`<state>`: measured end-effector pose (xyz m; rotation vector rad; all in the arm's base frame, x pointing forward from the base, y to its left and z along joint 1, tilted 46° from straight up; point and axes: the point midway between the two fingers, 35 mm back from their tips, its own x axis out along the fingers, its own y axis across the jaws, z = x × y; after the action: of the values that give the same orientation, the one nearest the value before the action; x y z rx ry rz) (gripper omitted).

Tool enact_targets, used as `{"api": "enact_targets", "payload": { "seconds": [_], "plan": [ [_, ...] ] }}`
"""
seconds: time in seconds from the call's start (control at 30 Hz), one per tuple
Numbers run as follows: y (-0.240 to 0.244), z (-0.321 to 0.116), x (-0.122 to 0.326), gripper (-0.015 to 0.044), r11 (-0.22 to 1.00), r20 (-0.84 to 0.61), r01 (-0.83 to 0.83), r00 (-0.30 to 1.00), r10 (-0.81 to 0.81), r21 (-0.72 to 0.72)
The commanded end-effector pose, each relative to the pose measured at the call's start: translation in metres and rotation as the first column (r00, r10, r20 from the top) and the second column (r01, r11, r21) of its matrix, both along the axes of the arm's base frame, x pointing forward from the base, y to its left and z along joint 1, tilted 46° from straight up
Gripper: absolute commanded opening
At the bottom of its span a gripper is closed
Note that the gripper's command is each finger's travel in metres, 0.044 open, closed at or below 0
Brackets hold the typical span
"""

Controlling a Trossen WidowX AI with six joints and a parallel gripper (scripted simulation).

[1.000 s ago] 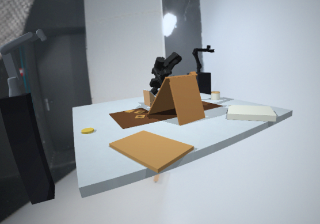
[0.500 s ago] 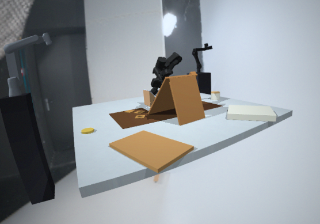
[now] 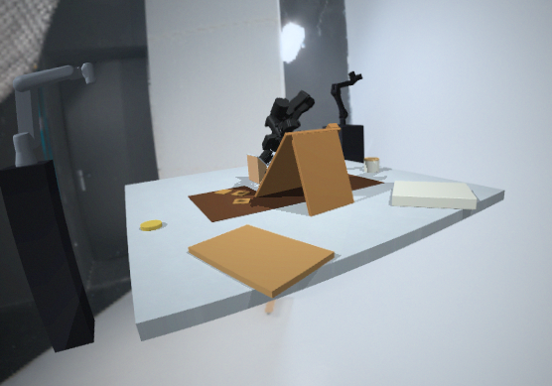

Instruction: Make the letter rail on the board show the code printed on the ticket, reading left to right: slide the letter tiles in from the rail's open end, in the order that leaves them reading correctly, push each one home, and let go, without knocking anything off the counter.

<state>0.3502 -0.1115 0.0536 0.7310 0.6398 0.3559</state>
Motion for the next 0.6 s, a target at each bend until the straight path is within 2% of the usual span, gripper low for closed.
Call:
{"api": "enact_targets", "payload": {
  "seconds": [0.0, 0.57],
  "plan": [
    [0.0015, 0.0033, -0.0005, 0.0, 1.0, 0.002, 0.004, 1.0, -0.004, -0.003],
    [0.0085, 0.0104, -0.0012, 0.0, 1.0, 0.002, 0.004, 1.0, -0.004, -0.003]
  ]
}}
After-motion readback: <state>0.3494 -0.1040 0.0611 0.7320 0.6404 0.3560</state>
